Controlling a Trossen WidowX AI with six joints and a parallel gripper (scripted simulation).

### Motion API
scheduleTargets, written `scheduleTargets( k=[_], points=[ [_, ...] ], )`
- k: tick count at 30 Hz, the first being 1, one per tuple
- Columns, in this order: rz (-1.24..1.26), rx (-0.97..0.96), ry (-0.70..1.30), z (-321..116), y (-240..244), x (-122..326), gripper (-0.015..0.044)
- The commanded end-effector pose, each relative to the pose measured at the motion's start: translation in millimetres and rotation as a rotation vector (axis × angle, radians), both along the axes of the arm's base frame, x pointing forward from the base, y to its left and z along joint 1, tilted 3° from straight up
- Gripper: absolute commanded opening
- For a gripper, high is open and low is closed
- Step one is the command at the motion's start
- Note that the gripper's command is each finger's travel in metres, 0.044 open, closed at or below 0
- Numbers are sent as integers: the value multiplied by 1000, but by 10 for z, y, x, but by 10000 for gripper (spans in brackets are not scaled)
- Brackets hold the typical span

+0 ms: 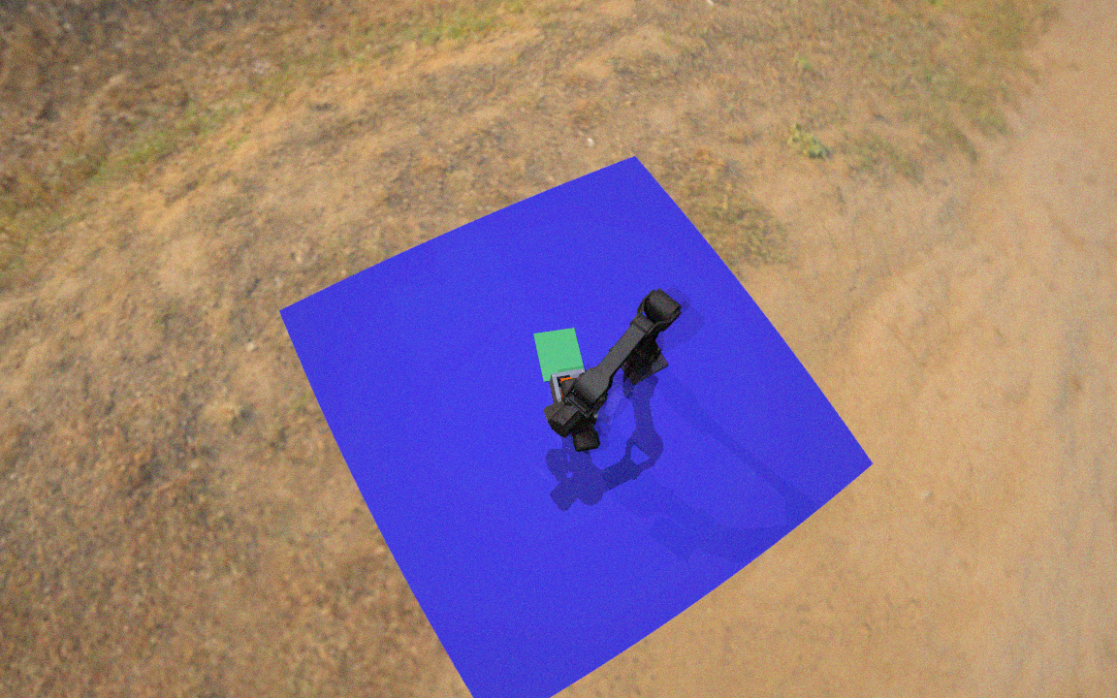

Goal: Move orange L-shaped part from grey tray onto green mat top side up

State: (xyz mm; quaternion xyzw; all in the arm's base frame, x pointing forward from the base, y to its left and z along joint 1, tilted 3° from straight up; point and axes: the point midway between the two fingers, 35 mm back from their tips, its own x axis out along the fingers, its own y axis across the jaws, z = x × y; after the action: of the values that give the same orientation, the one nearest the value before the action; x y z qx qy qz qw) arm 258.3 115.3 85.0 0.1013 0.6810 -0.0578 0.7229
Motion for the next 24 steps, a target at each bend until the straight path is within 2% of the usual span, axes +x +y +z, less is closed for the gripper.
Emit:
scheduleTargets(
  k=[1, 9, 12, 18, 24],
  points=[
    [-1, -2, 3, 33, 23, -2, 180],
    [0, -5, 8, 144, 90, 1, 180],
    [0, -5, 8, 332, 68, 11, 180],
    [0, -6, 8, 1002, -55, -63, 180],
    [0, -6, 8, 1076, -72, -82, 180]
  ],
)
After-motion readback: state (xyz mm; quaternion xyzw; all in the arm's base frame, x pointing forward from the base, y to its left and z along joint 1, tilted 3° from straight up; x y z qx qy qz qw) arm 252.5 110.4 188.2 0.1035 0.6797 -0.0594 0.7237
